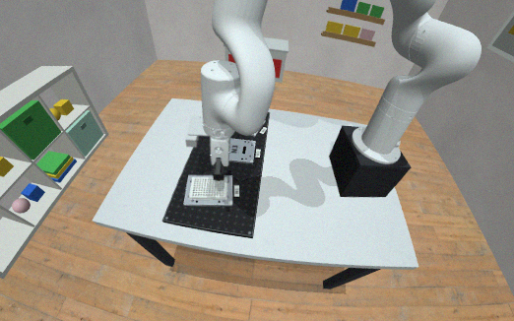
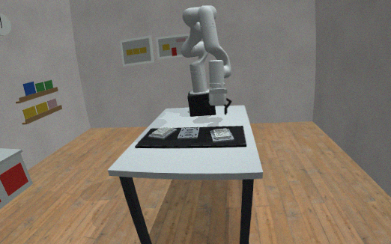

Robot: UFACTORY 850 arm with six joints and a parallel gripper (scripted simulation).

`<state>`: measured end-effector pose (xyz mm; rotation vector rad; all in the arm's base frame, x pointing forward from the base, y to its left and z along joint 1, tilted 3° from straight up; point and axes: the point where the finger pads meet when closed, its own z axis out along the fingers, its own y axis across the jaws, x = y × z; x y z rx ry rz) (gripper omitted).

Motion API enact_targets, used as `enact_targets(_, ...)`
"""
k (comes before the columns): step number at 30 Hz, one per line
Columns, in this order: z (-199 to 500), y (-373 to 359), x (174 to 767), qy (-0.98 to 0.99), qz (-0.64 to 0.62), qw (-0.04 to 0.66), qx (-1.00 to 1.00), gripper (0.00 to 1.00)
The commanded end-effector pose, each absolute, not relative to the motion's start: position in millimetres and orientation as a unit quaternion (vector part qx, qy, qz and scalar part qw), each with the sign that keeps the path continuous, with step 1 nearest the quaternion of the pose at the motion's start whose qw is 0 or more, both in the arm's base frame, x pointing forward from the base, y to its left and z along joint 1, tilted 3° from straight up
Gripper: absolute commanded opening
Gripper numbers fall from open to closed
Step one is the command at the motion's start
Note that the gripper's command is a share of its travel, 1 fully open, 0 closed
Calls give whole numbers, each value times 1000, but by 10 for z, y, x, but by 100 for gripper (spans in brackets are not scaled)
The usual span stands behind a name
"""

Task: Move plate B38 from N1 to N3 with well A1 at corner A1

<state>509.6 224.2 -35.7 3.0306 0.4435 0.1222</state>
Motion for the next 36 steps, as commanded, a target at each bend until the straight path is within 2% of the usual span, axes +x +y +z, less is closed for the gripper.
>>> enact_targets(1,-361,2365,5327,146,3,25,989,100)
enact_targets(6,-364,2472,5507,146,3,25,989,100)
enact_targets(36,-530,2464,5509,146,3,25,989,100)
